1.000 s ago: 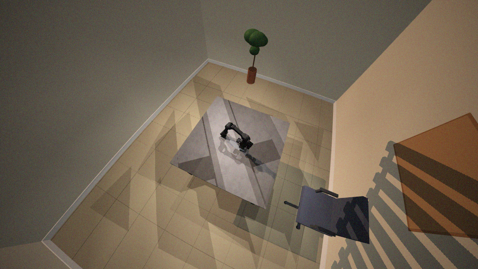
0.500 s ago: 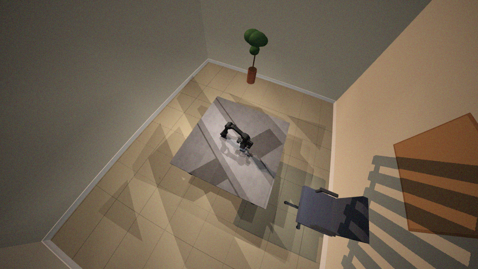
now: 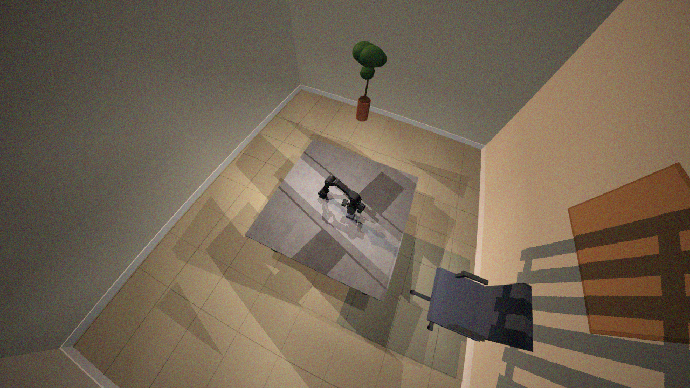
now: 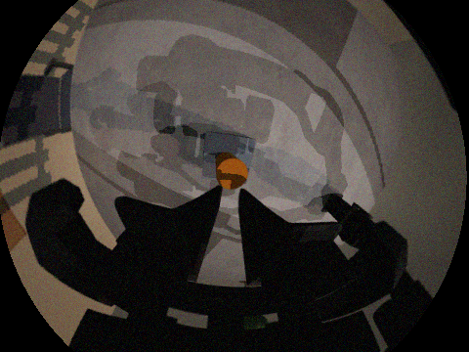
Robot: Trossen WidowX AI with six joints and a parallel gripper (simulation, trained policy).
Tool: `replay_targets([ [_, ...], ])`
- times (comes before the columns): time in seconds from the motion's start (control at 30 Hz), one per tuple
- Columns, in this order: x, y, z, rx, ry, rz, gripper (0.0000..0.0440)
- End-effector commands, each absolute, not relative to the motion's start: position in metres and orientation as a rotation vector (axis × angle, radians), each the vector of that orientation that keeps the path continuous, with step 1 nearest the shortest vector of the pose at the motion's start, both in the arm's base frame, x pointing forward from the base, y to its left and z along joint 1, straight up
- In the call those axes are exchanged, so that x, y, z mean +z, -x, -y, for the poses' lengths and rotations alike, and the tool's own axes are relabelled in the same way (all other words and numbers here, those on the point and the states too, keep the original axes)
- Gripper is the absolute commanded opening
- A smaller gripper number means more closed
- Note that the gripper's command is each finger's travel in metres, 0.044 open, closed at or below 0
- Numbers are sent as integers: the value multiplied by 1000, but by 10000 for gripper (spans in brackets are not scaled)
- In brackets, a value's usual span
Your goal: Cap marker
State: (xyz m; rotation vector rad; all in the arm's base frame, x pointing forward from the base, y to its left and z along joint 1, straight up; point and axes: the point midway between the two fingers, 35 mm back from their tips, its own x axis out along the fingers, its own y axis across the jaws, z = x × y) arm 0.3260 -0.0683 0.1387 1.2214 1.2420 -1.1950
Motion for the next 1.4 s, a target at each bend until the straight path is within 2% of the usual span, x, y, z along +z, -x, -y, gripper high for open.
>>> replay_targets([
  [0.0, 135, -324, 67, -1183, -1203, -1260, 84],
  [0.37, 126, -322, 66, -1140, -1143, -1306, 112],
  [0.63, 121, -319, 68, -1106, -1090, -1341, 156],
  [0.8, 121, -316, 70, -1079, -1051, -1369, 230],
  [1.1, 131, -315, 77, -1055, -1019, -1368, 440],
  [1.37, 150, -315, 81, -1028, -1013, -1353, 440],
])
